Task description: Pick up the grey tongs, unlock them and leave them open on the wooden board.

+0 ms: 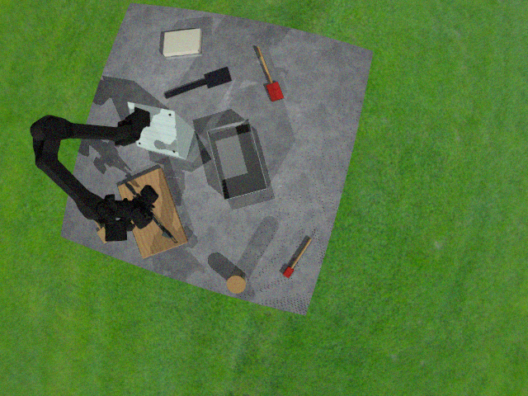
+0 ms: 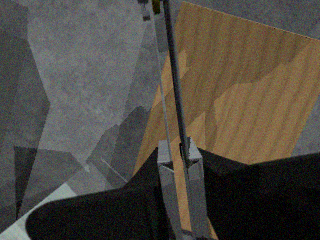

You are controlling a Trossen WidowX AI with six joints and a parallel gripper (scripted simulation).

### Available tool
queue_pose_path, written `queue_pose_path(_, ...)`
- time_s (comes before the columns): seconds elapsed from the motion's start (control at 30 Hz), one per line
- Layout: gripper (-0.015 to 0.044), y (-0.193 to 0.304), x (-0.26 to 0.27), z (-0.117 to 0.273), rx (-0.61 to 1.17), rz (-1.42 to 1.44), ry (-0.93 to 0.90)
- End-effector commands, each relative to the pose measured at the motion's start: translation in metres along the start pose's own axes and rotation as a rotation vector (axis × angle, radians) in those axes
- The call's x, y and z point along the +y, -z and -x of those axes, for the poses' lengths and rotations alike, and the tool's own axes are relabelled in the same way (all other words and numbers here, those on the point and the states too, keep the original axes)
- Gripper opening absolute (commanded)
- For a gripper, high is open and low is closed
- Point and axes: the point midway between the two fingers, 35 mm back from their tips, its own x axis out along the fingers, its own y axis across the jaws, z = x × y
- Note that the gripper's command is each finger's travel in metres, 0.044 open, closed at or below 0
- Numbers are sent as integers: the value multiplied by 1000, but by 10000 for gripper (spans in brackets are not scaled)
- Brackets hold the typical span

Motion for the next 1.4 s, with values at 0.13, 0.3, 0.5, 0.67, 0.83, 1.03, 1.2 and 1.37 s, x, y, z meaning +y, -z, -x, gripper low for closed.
queue_pose_path(0.13, -150, 0, -2, -6, -174, -33, -39)
queue_pose_path(0.3, -150, 2, -4, -7, -272, -39, -47)
queue_pose_path(0.5, -150, 4, -7, -6, -392, -30, -44)
queue_pose_path(0.67, -150, 7, -9, -2, -489, -10, -32)
queue_pose_path(0.83, -150, 10, -10, 3, -583, 23, -13)
queue_pose_path(1.03, -150, 16, -9, 11, -685, 73, 14)
queue_pose_path(1.2, -150, 21, -6, 19, -765, 126, 41)
queue_pose_path(1.37, -150, 23, -5, 21, -787, 143, 49)
